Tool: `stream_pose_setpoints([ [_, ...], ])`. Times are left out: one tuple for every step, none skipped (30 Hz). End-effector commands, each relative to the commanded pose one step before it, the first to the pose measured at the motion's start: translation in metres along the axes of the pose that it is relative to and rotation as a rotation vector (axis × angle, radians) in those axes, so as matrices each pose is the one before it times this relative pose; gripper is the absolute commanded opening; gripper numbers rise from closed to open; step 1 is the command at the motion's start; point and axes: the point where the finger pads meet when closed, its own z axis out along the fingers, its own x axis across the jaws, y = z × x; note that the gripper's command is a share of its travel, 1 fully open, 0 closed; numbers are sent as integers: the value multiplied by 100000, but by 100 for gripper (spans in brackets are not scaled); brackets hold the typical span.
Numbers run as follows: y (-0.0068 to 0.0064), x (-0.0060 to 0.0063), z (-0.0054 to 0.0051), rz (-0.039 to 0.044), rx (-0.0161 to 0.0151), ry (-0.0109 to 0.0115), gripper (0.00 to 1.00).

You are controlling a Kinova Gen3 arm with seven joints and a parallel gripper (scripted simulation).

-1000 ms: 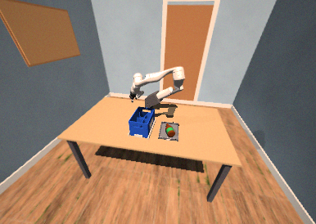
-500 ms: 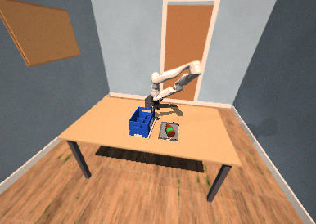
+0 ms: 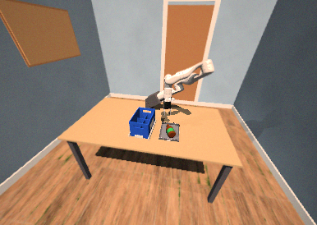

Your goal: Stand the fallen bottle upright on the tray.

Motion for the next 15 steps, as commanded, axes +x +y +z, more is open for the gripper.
stream_pose_setpoints([
  [-665,-1355,-124,-457,1464,1205,100],
  [0,0,0,0,0,0,100],
  [0,0,0,0,0,0,100],
  [-121,-210,53,517,481,14,100],
  [-97,-173,43,427,395,9,100],
  [-76,-139,35,342,315,6,100],
  [-58,-107,27,264,243,4,100],
  [-42,-79,20,195,179,2,100],
  [-29,-54,14,134,123,1,100],
  [-18,-34,8,83,76,1,100],
  [-9,-18,4,44,40,0,100],
  [-3,-7,2,17,15,0,100],
  [-1,-1,0,2,2,0,100],
  [0,0,0,0,0,0,100],
  [0,0,0,0,0,0,100],
])
